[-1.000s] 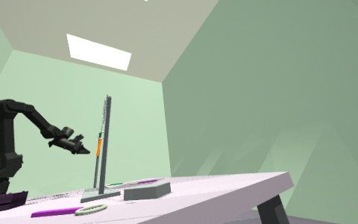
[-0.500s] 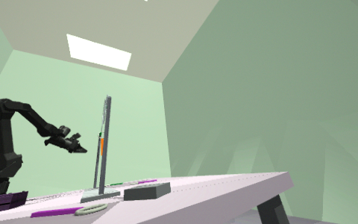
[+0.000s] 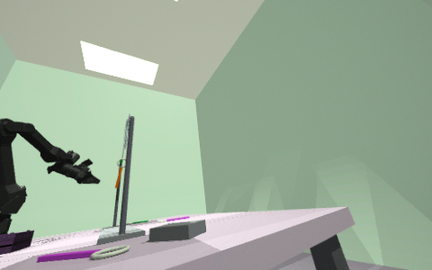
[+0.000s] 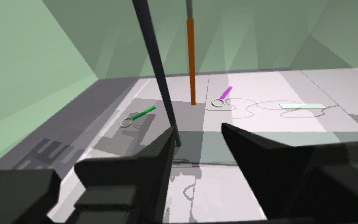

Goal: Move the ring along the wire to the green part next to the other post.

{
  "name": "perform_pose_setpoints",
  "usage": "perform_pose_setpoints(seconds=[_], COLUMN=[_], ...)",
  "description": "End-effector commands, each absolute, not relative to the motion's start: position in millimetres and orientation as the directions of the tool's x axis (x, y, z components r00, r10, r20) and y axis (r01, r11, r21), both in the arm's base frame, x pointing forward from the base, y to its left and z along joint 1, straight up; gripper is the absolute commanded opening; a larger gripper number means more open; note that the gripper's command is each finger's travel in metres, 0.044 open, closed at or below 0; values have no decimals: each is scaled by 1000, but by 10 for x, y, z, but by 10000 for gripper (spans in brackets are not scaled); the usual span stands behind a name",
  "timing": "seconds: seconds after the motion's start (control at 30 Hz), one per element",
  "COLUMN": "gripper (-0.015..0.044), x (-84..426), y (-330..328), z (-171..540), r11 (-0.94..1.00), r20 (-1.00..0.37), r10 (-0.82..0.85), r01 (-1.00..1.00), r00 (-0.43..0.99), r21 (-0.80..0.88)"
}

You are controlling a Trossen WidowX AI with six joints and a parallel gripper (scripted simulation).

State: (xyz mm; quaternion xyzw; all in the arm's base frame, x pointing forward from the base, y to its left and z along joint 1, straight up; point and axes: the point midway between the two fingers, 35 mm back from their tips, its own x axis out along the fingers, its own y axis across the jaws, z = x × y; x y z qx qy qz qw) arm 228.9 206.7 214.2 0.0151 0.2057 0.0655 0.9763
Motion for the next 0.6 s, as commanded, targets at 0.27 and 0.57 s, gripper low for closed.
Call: perform_pose_setpoints(seconds=[0.27,0.57], gripper=[440,440], x=[2078,2078], y=[2023,2023], z=[2279,2279], r11=[990,990], r20=[-387,-387], r10=[142,142], r01=[-125,-125], r00=[911,911], r21=[68,68])
